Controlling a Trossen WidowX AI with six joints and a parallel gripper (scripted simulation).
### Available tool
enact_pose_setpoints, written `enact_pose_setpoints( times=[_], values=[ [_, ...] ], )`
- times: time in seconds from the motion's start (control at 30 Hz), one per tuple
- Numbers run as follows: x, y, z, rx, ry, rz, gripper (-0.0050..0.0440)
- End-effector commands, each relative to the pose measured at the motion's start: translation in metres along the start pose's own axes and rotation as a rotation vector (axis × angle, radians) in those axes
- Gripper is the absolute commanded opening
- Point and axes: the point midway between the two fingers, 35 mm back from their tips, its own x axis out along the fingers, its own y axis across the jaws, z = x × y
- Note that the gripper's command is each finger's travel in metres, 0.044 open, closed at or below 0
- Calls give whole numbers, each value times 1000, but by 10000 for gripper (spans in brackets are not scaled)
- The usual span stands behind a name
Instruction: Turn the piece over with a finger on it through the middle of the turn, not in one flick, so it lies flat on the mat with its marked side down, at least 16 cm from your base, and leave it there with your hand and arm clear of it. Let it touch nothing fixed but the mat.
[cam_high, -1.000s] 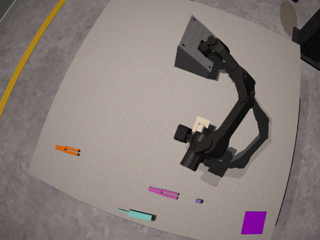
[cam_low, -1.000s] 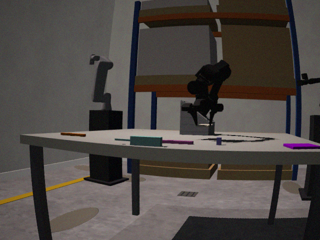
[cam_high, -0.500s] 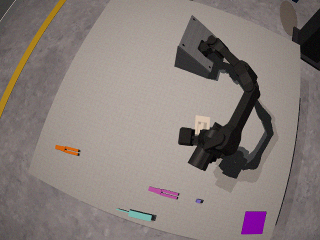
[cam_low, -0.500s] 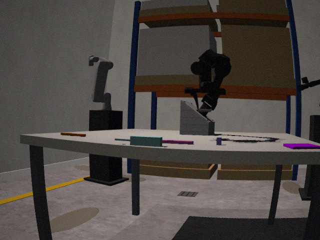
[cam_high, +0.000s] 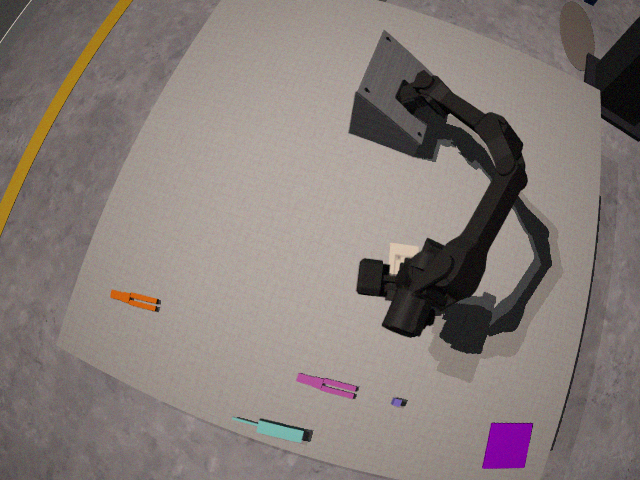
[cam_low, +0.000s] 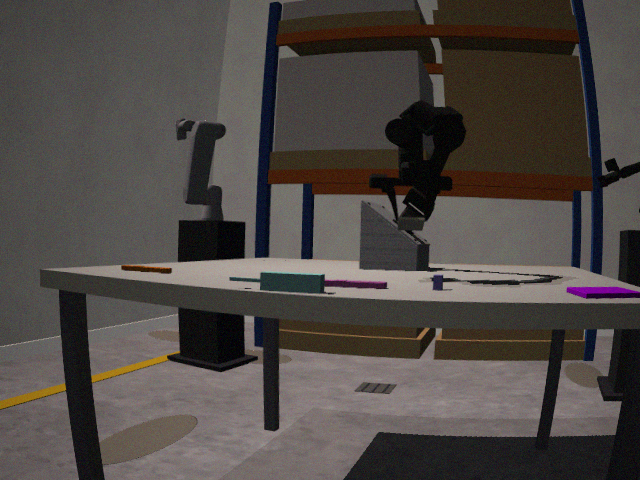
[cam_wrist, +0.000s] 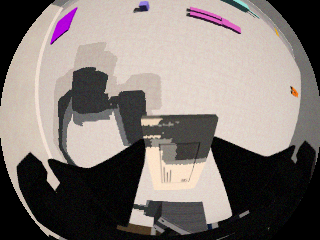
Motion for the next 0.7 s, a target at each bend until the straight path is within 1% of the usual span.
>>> enact_pose_setpoints(
  times=[0.0, 0.4, 0.47, 0.5, 0.67],
  values=[
    [0, -1, 2, -1, -18, 0, 0],
    [-1, 0, 18, -4, -178, 1, 0],
    [-1, 0, 18, -4, -178, 1, 0],
    [5, -3, 14, 1, -135, 1, 0],
    [4, -2, 21, 0, -202, 1, 0]
  ],
)
